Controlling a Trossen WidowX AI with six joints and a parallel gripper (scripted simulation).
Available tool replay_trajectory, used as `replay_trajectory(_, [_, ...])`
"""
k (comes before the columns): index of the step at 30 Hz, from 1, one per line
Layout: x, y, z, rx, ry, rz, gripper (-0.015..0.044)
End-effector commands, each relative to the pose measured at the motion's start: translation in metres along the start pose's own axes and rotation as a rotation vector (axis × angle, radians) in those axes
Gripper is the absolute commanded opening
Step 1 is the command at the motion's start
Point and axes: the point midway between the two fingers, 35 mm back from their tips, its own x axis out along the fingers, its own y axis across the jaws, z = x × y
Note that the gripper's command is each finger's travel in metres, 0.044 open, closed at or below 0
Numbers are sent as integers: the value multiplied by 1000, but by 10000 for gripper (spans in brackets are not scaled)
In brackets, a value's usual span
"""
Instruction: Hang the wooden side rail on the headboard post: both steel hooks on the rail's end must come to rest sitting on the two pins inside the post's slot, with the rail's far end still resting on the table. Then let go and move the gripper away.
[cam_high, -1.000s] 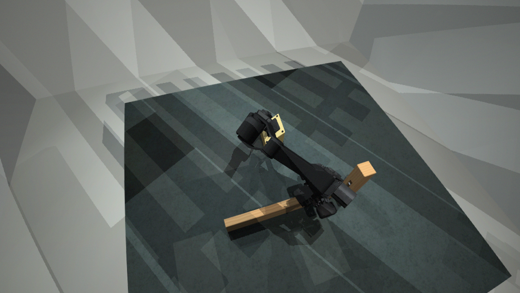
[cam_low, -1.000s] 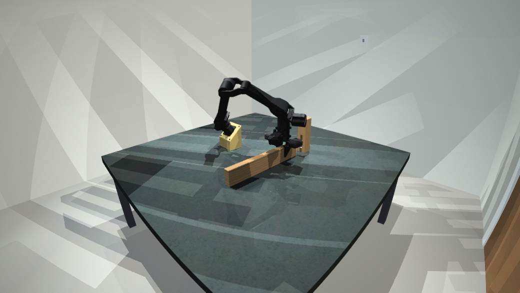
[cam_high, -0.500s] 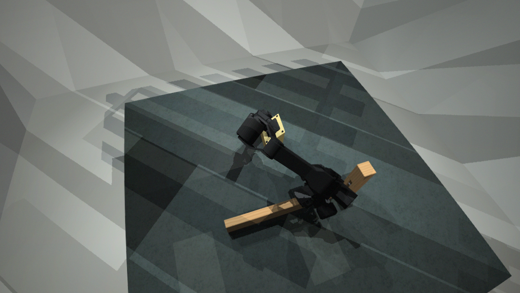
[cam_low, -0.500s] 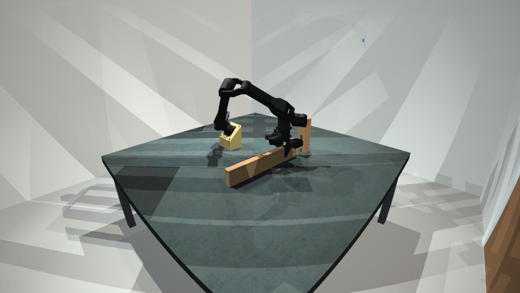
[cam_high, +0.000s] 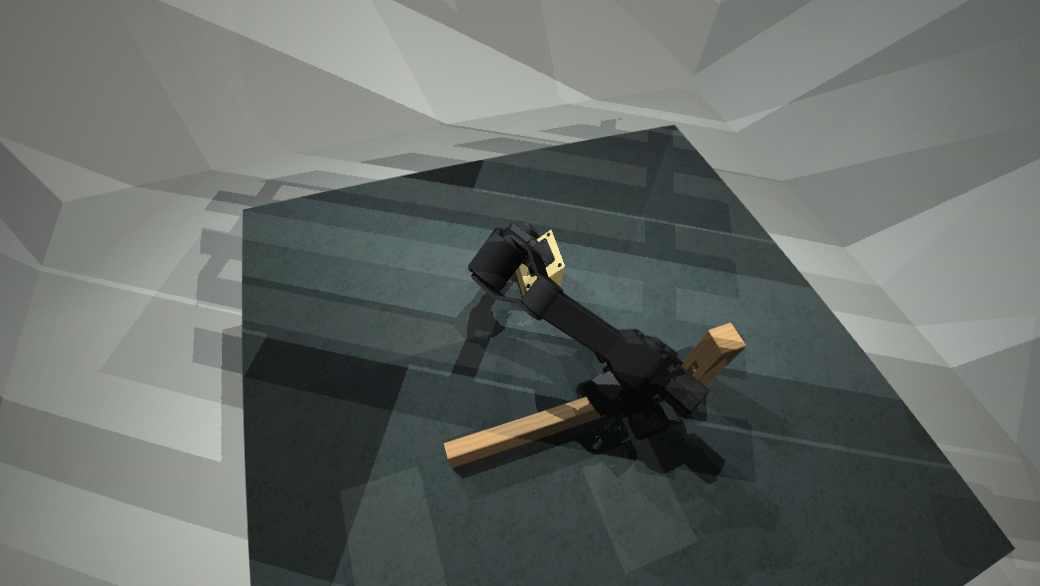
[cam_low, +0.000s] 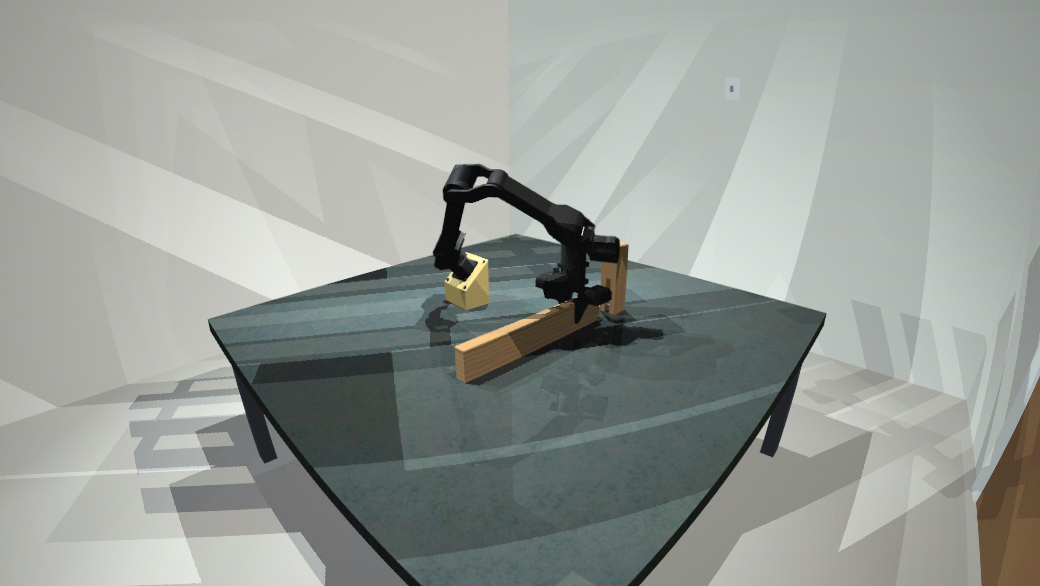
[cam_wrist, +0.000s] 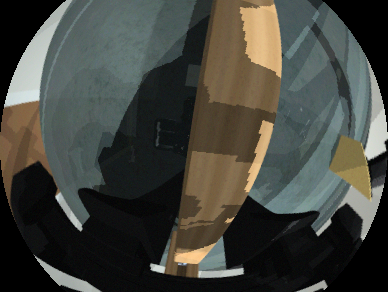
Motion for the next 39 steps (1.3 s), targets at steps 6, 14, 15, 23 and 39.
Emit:
replay_trajectory(6, [-3,0,0,-6,-4,3,0])
replay_trajectory(14, [-4,0,0,-6,-4,3,0])
replay_trajectory(15, [-4,0,0,-6,-4,3,0])
replay_trajectory(23, [-6,0,0,-6,-3,3,0])
replay_trajectory(39, [-8,0,0,-6,-3,3,0])
